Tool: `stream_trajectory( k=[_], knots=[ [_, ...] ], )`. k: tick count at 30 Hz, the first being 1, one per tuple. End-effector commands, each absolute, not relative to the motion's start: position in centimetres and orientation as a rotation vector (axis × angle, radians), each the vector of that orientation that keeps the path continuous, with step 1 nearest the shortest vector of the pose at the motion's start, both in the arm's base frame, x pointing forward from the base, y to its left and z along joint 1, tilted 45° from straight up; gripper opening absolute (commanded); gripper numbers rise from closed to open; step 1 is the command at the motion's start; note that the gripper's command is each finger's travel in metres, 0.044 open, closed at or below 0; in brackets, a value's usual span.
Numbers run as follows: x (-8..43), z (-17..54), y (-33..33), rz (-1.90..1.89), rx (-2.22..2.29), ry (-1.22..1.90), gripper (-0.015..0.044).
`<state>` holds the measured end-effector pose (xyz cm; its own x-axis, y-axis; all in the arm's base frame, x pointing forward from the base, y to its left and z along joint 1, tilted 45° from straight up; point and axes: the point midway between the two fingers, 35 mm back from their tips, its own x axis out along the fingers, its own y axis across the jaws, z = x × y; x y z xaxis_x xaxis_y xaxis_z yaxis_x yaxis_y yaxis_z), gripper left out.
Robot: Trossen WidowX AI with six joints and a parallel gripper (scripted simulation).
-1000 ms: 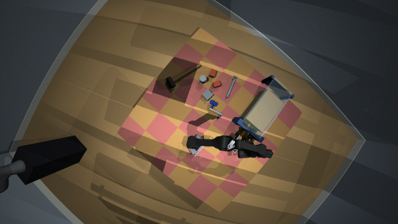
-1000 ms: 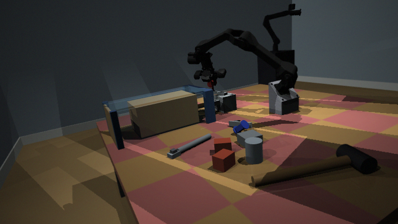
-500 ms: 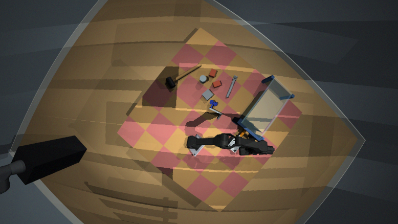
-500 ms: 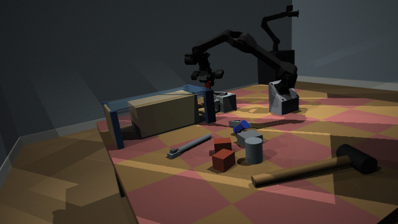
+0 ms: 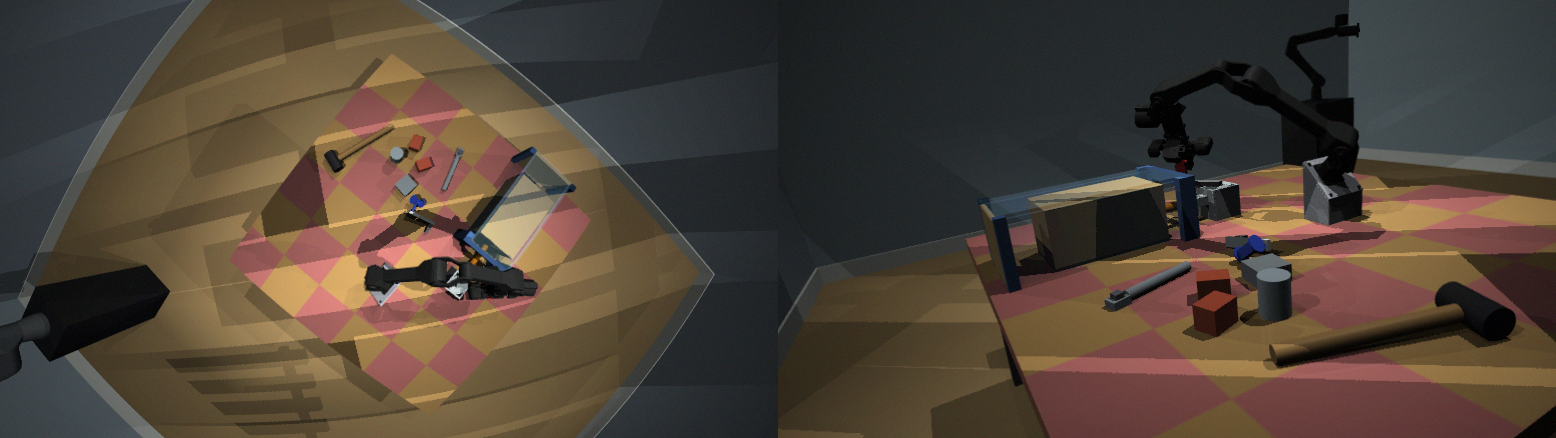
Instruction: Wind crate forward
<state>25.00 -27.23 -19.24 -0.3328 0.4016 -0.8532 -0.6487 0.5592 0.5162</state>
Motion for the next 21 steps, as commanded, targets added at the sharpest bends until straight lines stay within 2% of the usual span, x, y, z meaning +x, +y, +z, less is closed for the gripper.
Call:
stream_trajectory(
  k=[1, 21],
  knots=[
    [26.2, -18.7, -26.3, 1.084, -0.203, 1.555, 0.0000],
    [27.8, -17.5, -24.9, 1.086, -0.202, 1.554, 0.0000]
  ],
)
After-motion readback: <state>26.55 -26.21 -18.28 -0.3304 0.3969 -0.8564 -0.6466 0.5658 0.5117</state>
